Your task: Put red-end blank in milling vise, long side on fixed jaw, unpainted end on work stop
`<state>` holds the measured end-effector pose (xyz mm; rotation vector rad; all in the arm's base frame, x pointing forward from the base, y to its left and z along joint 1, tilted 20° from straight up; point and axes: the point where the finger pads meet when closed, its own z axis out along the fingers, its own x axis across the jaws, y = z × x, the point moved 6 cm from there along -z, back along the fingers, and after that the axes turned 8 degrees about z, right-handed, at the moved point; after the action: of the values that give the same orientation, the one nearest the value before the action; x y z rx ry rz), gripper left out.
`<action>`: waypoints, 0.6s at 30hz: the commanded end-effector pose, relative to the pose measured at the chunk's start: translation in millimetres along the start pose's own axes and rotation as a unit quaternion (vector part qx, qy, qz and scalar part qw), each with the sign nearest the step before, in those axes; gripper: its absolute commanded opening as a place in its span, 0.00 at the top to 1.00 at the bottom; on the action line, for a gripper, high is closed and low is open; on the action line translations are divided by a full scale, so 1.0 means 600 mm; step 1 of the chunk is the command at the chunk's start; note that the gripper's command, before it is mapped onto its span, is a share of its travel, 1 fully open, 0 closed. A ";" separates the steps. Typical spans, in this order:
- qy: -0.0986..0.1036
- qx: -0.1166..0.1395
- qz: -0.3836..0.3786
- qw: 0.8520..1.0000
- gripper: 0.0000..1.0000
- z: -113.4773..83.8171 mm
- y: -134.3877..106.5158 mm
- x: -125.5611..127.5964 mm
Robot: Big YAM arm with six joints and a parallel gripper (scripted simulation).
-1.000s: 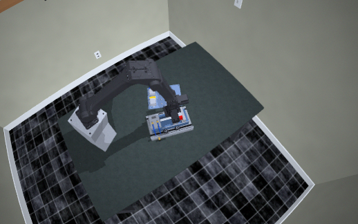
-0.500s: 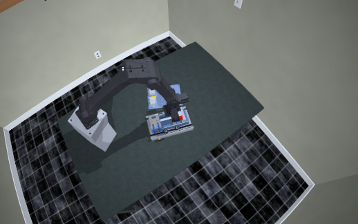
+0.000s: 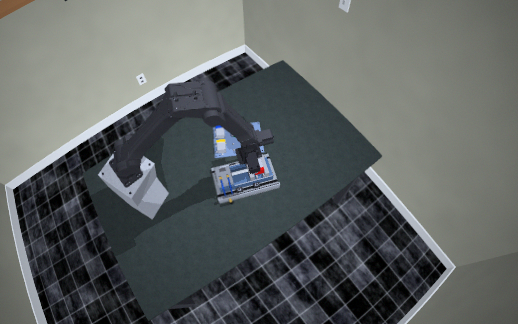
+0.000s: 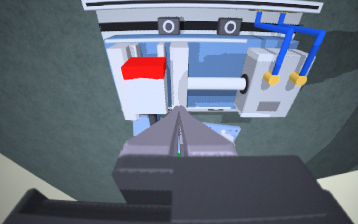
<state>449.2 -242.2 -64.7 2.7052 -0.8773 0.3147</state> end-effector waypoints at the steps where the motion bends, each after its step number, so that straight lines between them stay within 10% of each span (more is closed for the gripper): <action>1: 0.006 0.002 -0.001 1.000 1.00 -0.027 -0.011 0.006; 18: 0.004 0.001 0.000 1.000 1.00 -0.035 -0.006 0.006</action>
<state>448.1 -237.9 -53.3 2.7064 -0.8757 0.3129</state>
